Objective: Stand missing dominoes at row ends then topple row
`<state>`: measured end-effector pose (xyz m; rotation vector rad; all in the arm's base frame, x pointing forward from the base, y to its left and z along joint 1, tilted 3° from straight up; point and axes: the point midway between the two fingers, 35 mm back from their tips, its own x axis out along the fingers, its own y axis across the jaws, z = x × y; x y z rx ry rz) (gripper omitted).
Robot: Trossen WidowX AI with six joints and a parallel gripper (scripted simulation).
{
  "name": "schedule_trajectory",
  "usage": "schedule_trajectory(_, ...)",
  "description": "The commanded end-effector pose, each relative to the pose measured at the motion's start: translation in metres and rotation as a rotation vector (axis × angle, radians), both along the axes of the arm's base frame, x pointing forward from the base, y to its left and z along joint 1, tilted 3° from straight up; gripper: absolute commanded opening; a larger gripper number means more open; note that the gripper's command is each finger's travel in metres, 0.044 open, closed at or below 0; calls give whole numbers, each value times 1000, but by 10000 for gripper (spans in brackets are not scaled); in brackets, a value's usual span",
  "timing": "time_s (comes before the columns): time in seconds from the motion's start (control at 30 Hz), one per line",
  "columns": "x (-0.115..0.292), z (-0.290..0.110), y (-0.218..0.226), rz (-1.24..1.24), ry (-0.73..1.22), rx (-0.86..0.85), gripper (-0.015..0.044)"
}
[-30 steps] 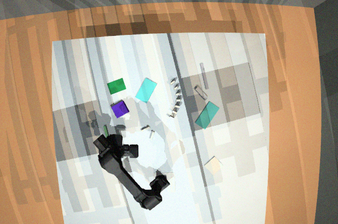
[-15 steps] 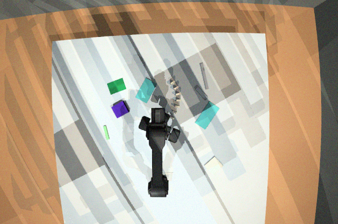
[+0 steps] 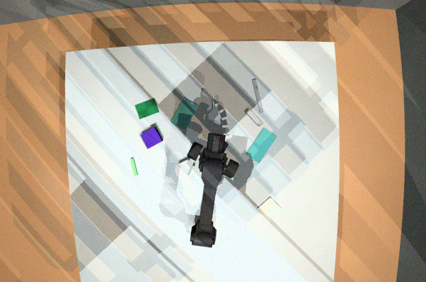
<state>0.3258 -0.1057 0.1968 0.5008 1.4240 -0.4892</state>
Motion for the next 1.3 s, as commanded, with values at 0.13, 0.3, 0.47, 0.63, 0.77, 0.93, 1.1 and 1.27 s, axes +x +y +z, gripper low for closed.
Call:
schedule_trajectory(0.13,5,-35,-1,4,11,8,107)
schedule_trajectory(0.3,6,-55,-2,4,11,8,107)
schedule_trajectory(0.47,7,-75,-1,4,11,8,107)
schedule_trajectory(0.63,5,-95,-1,4,11,8,107)
schedule_trajectory(0.77,3,-111,0,4,12,8,107)
schedule_trajectory(0.93,3,-113,0,4,12,8,107)
schedule_trajectory(1.1,3,-113,0,4,12,8,107)
schedule_trajectory(1.27,3,-113,0,4,12,8,133)
